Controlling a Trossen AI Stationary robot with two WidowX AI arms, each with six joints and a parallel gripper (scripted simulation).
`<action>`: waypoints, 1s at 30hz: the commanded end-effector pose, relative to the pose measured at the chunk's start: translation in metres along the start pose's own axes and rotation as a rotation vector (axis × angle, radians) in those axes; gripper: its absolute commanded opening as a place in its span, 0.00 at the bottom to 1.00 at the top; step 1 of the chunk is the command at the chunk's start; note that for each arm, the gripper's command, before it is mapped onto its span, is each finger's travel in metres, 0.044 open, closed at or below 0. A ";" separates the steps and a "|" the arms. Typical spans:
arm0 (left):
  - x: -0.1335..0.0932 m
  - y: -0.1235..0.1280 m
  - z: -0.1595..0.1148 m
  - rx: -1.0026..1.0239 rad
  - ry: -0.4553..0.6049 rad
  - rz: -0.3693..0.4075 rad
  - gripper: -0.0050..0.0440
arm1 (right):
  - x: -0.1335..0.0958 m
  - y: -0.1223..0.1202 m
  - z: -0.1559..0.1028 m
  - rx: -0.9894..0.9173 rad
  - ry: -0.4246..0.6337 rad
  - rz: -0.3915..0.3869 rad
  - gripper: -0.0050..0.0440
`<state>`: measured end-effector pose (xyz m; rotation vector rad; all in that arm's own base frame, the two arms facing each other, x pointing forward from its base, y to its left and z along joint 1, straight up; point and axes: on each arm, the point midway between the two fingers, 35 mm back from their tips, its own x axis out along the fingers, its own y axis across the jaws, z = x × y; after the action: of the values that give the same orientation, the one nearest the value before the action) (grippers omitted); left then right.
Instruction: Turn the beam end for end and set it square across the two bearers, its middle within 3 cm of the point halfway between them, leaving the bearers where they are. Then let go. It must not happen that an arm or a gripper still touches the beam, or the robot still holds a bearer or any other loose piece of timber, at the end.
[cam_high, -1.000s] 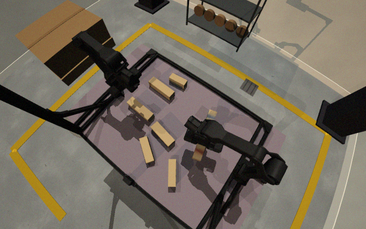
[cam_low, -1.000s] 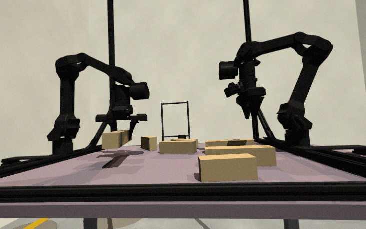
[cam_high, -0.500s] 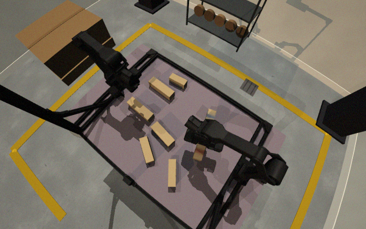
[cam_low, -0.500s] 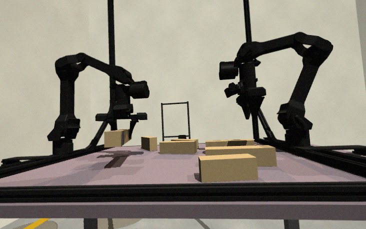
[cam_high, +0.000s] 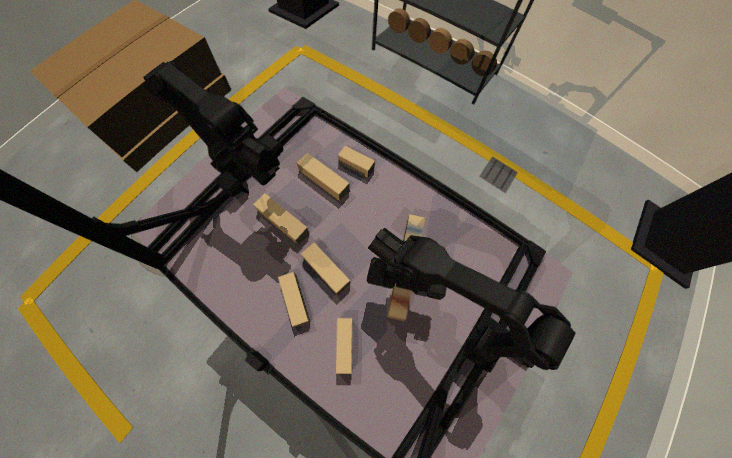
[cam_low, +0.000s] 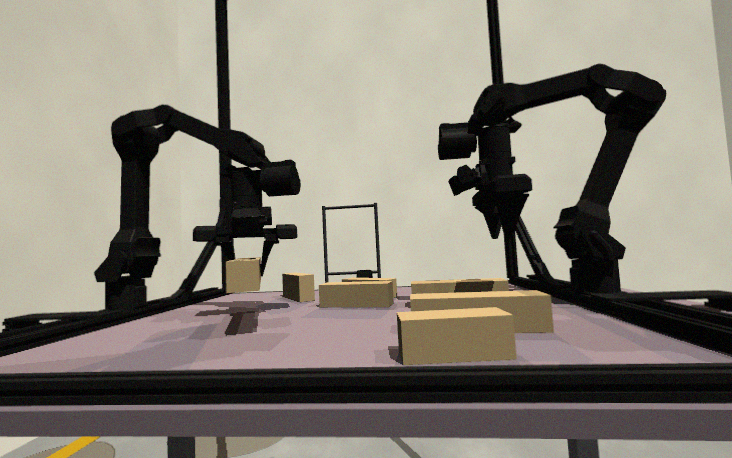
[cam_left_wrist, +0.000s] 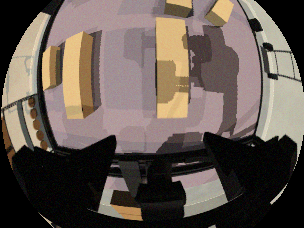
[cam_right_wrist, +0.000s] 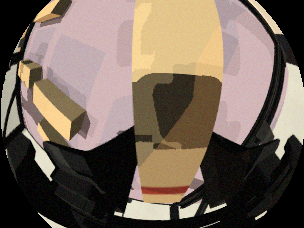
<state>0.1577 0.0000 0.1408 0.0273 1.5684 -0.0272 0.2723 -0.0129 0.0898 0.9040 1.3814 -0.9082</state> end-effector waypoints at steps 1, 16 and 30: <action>0.000 0.000 0.000 0.004 0.002 0.000 1.00 | -0.002 0.005 0.003 -0.043 -0.004 0.006 0.10; 0.000 0.000 0.000 0.004 0.002 0.000 1.00 | -0.002 0.011 0.009 -0.178 -0.005 0.006 0.10; 0.000 0.000 0.000 0.004 0.002 0.000 1.00 | -0.002 0.018 0.015 -0.309 -0.005 0.005 0.10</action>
<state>0.1578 0.0000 0.1408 0.0273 1.5684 -0.0273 0.2889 -0.0182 0.0900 0.6947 1.4641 -0.6971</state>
